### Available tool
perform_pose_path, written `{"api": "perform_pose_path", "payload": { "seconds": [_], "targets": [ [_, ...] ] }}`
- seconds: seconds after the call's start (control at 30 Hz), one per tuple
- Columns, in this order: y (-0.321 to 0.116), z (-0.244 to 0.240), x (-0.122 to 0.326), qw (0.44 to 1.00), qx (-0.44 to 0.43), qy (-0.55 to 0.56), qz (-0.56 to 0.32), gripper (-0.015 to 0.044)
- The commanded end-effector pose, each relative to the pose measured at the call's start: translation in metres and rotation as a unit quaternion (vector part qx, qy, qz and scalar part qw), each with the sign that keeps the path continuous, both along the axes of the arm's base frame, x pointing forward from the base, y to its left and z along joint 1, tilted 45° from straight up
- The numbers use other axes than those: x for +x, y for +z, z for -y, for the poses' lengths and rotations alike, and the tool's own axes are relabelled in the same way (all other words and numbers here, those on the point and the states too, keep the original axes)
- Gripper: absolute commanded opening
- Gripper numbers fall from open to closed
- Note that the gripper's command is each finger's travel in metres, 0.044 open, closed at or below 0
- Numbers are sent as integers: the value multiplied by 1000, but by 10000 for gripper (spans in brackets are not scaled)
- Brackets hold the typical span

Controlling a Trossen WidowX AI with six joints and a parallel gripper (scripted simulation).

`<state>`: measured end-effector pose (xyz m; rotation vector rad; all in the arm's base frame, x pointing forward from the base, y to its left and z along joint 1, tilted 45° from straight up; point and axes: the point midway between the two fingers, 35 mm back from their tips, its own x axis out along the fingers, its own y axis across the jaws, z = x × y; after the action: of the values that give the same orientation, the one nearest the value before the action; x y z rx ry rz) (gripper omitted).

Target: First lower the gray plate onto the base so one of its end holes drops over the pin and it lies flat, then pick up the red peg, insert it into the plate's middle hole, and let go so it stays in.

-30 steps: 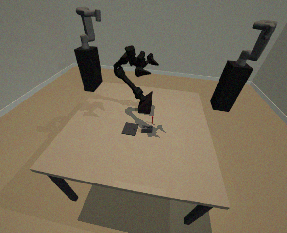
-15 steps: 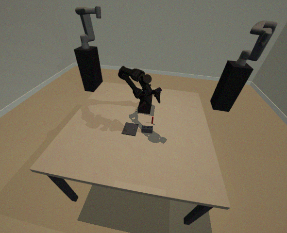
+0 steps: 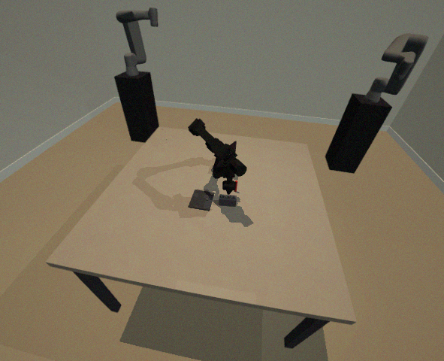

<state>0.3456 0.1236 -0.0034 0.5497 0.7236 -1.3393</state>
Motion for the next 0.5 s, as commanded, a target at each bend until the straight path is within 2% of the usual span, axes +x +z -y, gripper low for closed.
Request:
{"api": "perform_pose_path", "payload": {
  "seconds": [0.0,0.1,0.2,0.47],
  "targets": [
    [-3,6,0,1000,-16,-22,15,440],
    [-5,8,0,1000,-16,-22,15,440],
    [-28,26,1,999,-16,-22,15,440],
    [-41,37,2,999,-17,-22,15,440]
  ]
}}
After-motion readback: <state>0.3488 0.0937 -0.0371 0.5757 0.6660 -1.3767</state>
